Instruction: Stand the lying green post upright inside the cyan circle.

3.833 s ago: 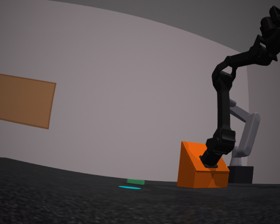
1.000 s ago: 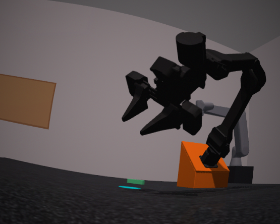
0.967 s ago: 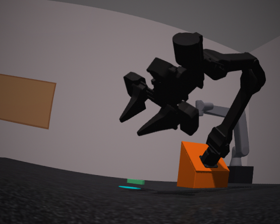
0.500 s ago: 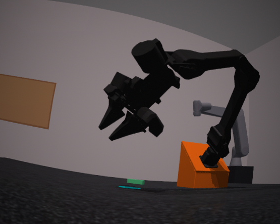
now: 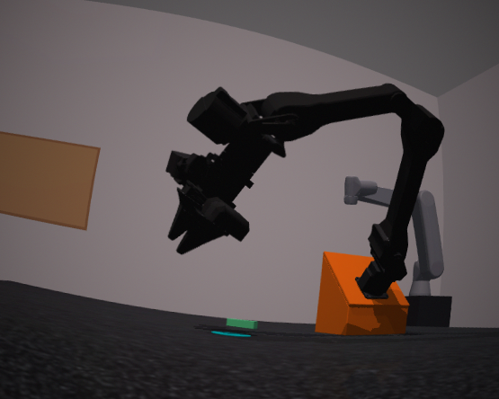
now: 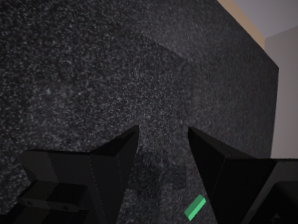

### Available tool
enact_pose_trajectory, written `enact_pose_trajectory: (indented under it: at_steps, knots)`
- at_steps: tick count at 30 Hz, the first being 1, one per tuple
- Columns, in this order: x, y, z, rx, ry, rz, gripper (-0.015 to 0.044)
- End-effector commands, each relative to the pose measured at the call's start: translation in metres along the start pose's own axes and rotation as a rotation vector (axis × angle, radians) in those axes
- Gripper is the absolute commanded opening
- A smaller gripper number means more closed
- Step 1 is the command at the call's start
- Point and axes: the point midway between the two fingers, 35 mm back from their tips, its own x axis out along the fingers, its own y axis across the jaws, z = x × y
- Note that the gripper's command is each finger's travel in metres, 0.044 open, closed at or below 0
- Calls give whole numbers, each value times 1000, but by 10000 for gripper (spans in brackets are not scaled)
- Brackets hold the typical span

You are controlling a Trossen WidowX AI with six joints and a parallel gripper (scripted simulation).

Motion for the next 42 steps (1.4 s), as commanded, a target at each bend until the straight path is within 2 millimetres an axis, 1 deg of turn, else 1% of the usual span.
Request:
enact_pose_trajectory:
  at_steps: [1, 12, 22, 32, 42]
  knots:
    - [7, -26, -12, 68, 57, -7, 232]
    - [20, -82, -52, 257, 195, -11, 232]
    - [25, -125, -92, 440, 309, 7, 232]
    - [25, -158, -136, 631, 410, 45, 232]
    - [22, -181, -179, 826, 496, 105, 232]
